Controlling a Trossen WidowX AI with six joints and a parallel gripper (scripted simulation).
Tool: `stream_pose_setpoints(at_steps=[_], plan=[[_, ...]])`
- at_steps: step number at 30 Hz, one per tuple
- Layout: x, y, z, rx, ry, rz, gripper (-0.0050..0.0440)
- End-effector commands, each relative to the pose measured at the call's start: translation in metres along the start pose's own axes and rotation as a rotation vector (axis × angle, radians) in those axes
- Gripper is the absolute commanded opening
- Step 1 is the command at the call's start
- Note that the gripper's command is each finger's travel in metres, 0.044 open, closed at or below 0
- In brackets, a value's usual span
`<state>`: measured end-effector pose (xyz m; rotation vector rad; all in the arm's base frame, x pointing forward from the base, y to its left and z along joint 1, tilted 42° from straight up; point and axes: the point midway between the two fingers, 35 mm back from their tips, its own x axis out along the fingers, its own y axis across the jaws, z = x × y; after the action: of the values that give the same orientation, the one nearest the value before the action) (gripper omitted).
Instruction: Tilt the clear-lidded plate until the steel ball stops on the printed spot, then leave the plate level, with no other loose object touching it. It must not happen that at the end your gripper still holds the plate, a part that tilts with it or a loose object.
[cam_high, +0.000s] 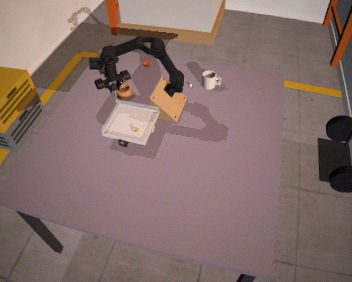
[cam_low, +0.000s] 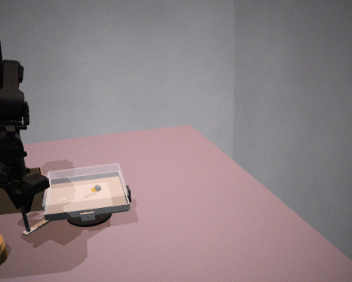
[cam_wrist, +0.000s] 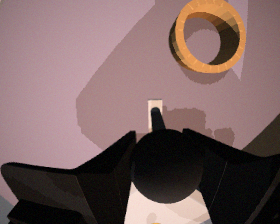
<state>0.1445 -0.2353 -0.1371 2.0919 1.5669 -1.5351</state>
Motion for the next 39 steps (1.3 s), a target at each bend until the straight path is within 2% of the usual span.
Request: stream_pose_setpoints(at_steps=[1, 39], plan=[[0.0001, -0.0010, -0.0013, 0.006, 0.006, 0.000, 0.0150], [0.0004, 0.0002, -0.0011, 0.006, 0.006, 0.002, 0.0150]])
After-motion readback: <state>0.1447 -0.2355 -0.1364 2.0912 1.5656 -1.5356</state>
